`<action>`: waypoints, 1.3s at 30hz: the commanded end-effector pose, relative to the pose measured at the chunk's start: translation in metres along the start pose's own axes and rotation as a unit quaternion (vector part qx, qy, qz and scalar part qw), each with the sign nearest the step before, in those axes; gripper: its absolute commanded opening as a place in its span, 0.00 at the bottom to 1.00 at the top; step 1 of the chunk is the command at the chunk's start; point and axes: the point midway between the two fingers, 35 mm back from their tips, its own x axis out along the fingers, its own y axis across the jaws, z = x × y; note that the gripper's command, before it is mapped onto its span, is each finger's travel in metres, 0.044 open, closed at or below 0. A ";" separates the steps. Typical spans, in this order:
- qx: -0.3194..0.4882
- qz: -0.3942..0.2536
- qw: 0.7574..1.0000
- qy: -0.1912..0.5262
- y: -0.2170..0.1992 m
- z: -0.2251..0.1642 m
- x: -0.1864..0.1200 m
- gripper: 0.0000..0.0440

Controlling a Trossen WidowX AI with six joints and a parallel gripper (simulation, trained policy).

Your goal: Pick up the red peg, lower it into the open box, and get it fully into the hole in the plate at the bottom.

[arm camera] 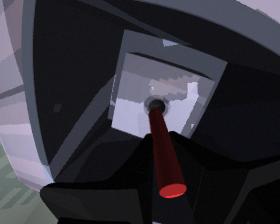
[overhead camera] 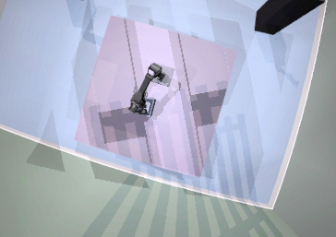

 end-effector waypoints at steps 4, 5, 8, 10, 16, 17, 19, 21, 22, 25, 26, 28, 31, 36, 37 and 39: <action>-0.017 -0.005 1.000 0.010 0.000 0.001 0.018 0.00; -0.020 -0.006 1.000 0.011 0.000 0.001 0.020 0.00; -0.026 -0.010 1.000 0.014 -0.002 0.001 0.029 0.00; -0.032 -0.012 0.999 0.017 -0.003 0.001 0.033 0.00; -0.045 -0.025 0.998 0.026 -0.010 -0.002 0.047 0.06; -0.047 -0.028 0.998 0.027 -0.011 -0.002 0.049 0.07; -0.050 -0.033 0.998 0.030 -0.014 -0.003 0.053 0.09; -0.053 -0.038 0.997 0.034 -0.017 -0.003 0.057 0.12; -0.054 -0.041 0.997 0.035 -0.019 -0.003 0.060 0.13; -0.058 -0.047 0.996 0.040 -0.023 -0.004 0.066 0.16; -0.059 -0.049 0.996 0.042 -0.024 -0.004 0.068 0.17; -0.059 -0.053 0.996 0.045 -0.027 -0.005 0.072 0.24; -0.056 -0.064 0.995 0.056 -0.032 -0.007 0.075 0.33; -0.044 -0.062 0.994 0.076 -0.032 -0.004 0.072 0.34; -0.042 -0.059 0.994 0.078 -0.031 -0.002 0.072 0.34; -0.041 -0.053 0.995 0.080 -0.029 0.001 0.069 0.35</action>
